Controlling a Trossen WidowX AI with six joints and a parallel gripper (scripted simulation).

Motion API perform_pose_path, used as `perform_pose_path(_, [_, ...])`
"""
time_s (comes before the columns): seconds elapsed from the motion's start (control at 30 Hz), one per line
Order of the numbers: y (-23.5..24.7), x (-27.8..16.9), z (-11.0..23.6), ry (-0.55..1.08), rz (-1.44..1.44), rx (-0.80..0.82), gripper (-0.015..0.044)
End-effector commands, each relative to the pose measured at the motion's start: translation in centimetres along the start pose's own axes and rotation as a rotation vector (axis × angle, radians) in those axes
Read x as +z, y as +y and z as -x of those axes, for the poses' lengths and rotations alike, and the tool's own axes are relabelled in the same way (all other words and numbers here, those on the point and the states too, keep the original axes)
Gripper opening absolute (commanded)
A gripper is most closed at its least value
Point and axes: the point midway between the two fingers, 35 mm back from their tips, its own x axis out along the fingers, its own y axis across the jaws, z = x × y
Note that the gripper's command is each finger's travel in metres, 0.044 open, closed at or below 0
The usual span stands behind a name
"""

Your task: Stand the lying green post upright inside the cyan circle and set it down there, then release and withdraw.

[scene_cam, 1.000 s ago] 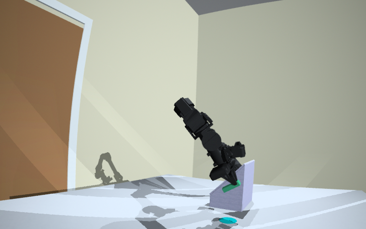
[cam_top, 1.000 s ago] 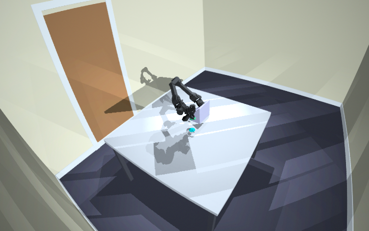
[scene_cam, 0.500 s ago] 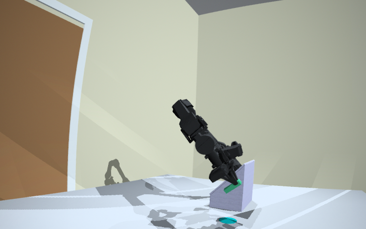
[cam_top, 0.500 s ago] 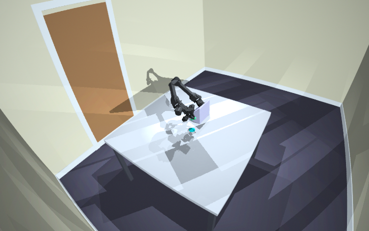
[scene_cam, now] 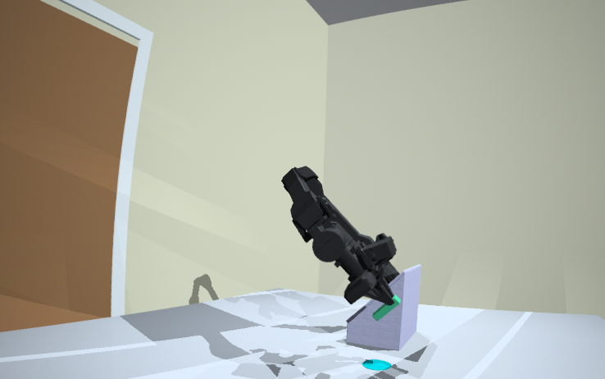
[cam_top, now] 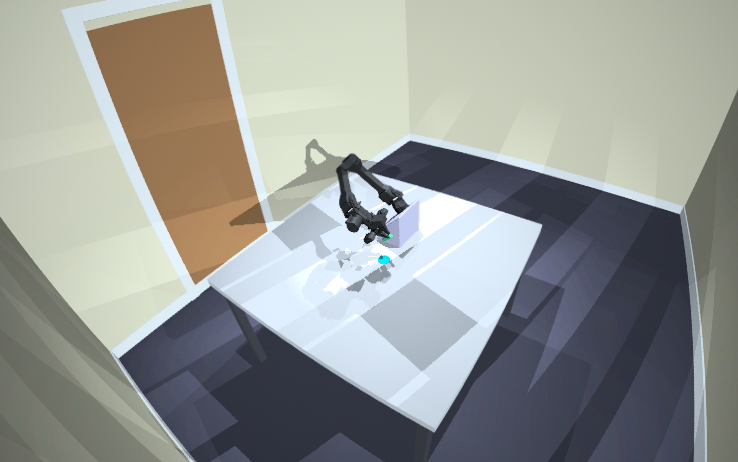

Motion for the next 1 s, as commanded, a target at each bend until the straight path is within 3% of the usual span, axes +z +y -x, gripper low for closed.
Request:
perform_pose_path(0.0, [-0.02,0.01,0.06,-0.039,0.008,-0.003,0.0023])
perform_pose_path(0.97, [-0.19,-0.08,0.65,-0.245,0.051,-0.037,0.0023])
